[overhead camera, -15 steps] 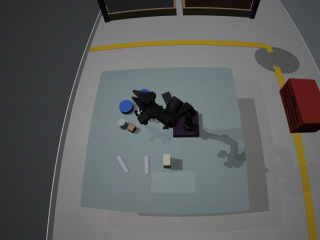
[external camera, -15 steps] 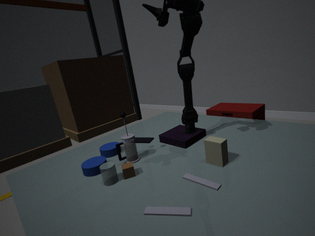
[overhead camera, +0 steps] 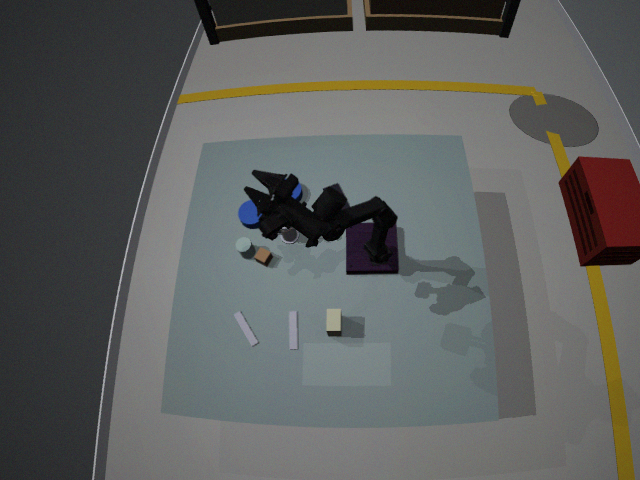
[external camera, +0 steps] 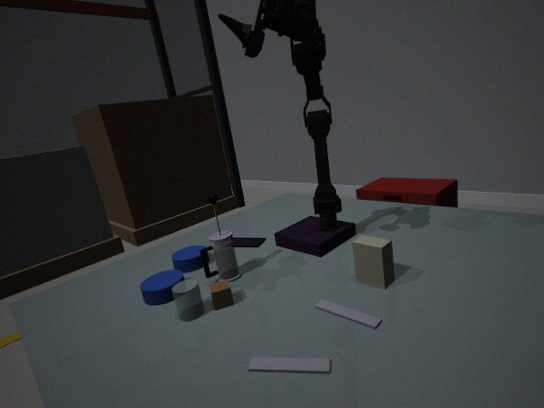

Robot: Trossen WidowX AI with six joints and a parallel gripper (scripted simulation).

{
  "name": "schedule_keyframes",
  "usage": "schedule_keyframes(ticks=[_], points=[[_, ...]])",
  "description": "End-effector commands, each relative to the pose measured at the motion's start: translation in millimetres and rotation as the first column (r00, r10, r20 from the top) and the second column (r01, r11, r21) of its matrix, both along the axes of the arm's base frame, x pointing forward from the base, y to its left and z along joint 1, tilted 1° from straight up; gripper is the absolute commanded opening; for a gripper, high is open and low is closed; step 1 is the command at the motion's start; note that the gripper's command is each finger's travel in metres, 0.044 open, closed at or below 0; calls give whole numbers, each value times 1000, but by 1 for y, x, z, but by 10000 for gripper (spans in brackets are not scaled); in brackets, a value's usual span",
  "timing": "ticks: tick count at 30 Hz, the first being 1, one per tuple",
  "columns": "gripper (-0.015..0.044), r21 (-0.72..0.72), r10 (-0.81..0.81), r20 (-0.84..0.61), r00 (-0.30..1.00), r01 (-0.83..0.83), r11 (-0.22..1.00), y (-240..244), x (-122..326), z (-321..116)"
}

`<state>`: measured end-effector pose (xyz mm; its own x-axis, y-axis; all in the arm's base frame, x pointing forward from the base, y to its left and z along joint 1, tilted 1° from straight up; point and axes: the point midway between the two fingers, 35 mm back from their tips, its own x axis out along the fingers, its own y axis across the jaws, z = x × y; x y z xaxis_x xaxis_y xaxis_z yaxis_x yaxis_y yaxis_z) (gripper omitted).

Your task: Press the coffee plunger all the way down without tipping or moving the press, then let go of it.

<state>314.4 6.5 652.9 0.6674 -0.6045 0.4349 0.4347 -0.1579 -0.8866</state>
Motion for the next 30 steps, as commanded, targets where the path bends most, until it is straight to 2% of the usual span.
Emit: schedule_keyframes(ticks=[1,10,17,24,30], points=[[440,73,132,37,991,-135,988,-31,22,-32],[440,339,282,53,958,-283,897,-79,38,-105],[440,583,315,94,944,-309,751,-111,32,-165],[440,826,249,159,955,-267,496,-144,13,-236],[440,962,85,206,975,-218,162,-165,-17,-303]])
